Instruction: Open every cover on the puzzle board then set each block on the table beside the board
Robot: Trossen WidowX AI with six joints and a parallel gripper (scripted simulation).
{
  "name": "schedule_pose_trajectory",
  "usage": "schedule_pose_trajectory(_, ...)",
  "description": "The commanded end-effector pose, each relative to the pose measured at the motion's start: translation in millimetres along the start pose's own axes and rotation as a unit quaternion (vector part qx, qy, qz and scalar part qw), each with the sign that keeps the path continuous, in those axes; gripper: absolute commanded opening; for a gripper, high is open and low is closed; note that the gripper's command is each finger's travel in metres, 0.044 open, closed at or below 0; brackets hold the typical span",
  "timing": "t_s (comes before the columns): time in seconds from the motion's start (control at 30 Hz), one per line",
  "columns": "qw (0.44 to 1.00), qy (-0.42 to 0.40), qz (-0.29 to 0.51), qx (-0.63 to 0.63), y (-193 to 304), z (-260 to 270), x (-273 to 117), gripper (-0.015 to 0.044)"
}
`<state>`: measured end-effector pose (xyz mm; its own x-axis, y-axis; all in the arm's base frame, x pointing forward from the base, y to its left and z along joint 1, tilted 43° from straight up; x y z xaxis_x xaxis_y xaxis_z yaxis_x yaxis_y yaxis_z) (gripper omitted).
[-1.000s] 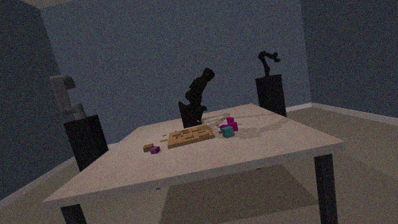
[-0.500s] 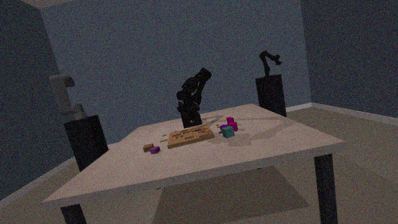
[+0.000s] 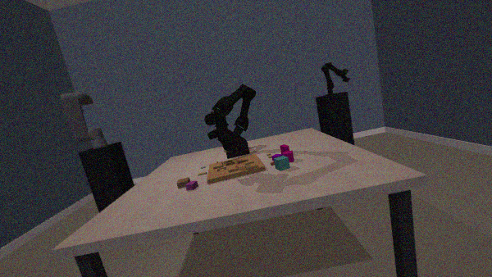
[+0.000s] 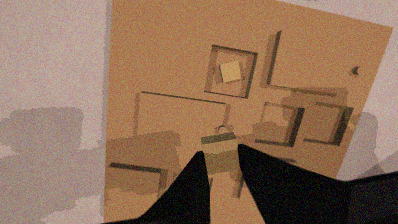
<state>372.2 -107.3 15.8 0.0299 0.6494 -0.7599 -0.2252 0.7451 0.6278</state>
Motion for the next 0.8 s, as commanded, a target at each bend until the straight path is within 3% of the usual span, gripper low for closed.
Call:
schedule_pose_trajectory(0.0, 1.000, -0.001, -0.004, 0.000, -14.7, -5.5, -2.7, 0.0080)
schedule_pose_trajectory(0.77, 1.000, 0.002, -0.007, 0.001, -93.0, -51.0, -3.2, 0.0080)
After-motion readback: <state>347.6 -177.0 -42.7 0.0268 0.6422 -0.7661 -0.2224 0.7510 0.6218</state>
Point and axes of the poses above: the point midway between the two fingers, 35 mm back from their tips, its own x axis out along the fingers, its own z axis across the jaws, y = z × x, the point moved 6 cm from there along -x, back along the fingers, and after that the axes turned 7 degrees about x, right-handed, at the moved point
